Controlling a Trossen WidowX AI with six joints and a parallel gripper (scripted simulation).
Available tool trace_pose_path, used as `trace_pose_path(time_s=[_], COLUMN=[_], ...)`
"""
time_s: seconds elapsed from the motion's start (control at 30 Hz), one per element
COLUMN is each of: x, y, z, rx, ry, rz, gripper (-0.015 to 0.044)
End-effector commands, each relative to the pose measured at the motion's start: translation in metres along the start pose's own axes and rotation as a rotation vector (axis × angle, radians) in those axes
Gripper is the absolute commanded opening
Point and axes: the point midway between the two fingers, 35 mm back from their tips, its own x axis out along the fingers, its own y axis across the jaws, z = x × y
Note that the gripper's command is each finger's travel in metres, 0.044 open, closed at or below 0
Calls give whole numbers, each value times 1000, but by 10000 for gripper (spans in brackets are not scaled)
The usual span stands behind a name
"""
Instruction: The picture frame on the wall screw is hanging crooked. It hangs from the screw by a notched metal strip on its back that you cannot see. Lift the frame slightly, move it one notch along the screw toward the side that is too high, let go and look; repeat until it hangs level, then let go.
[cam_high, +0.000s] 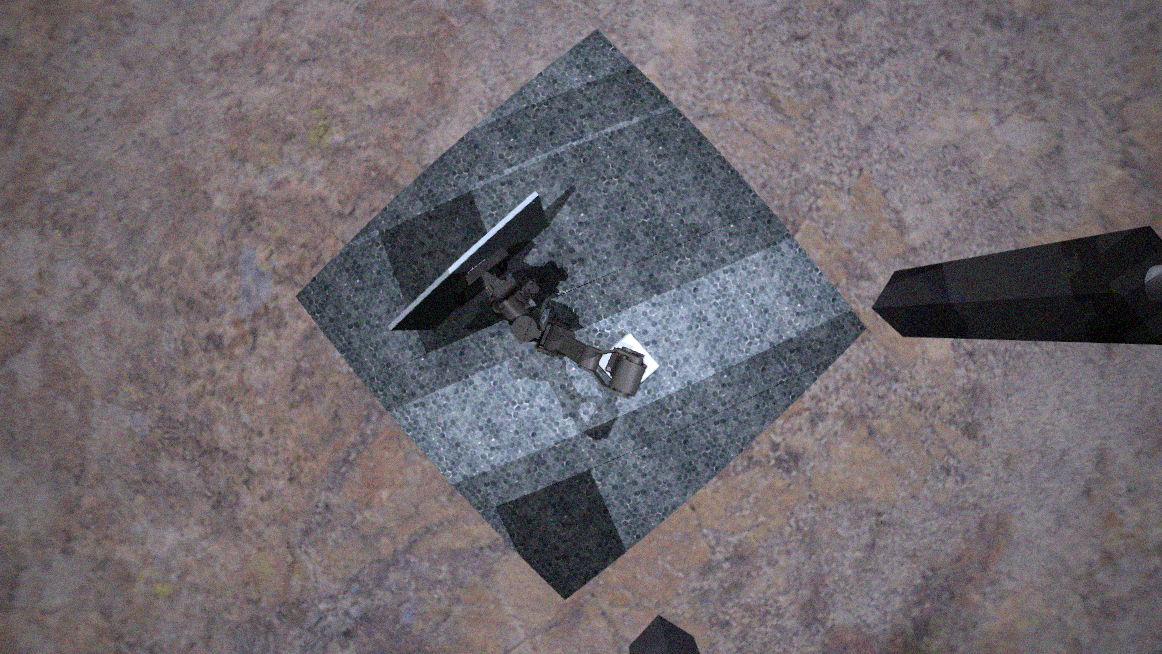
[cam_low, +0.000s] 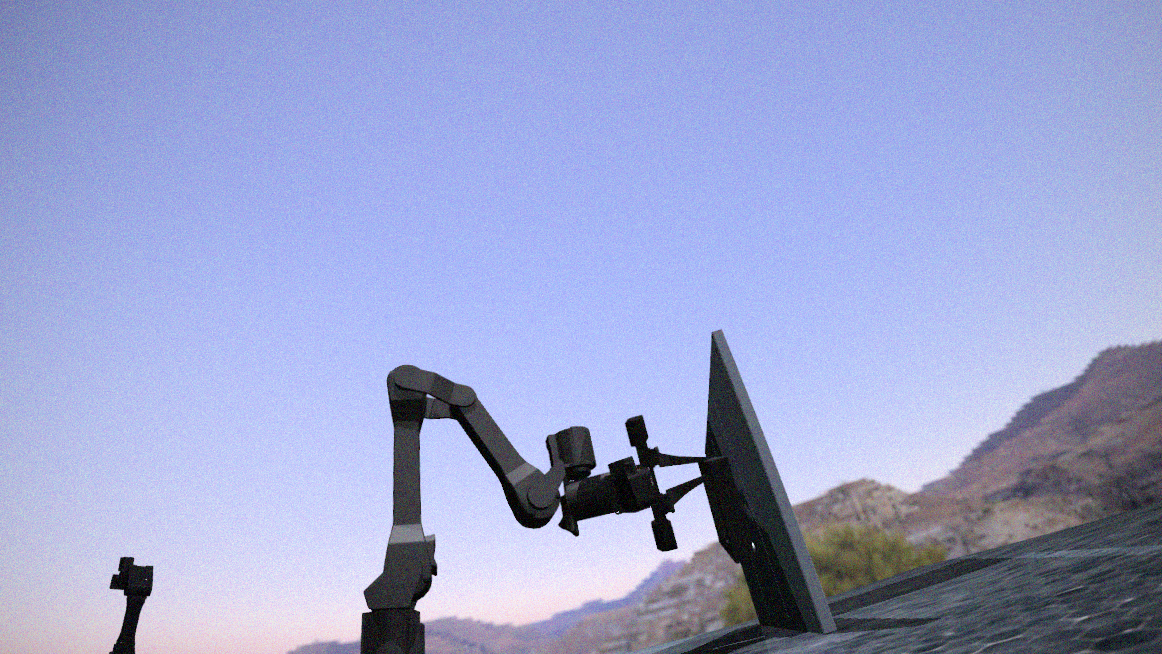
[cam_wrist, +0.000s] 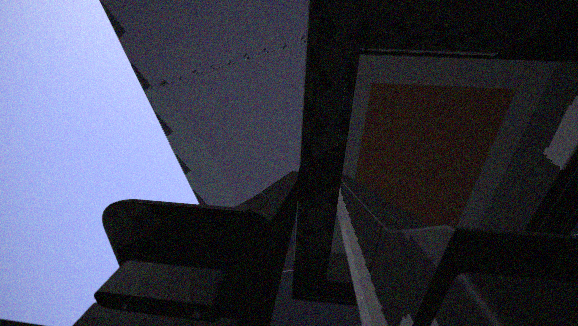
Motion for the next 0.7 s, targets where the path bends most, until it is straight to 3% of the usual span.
trace_pose_path(time_s=[0.0,0.67], x=[1,1], y=[4,4], z=[-2,-6], rx=[9,10], ry=[2,2], rz=[11,11], gripper=[0,0])
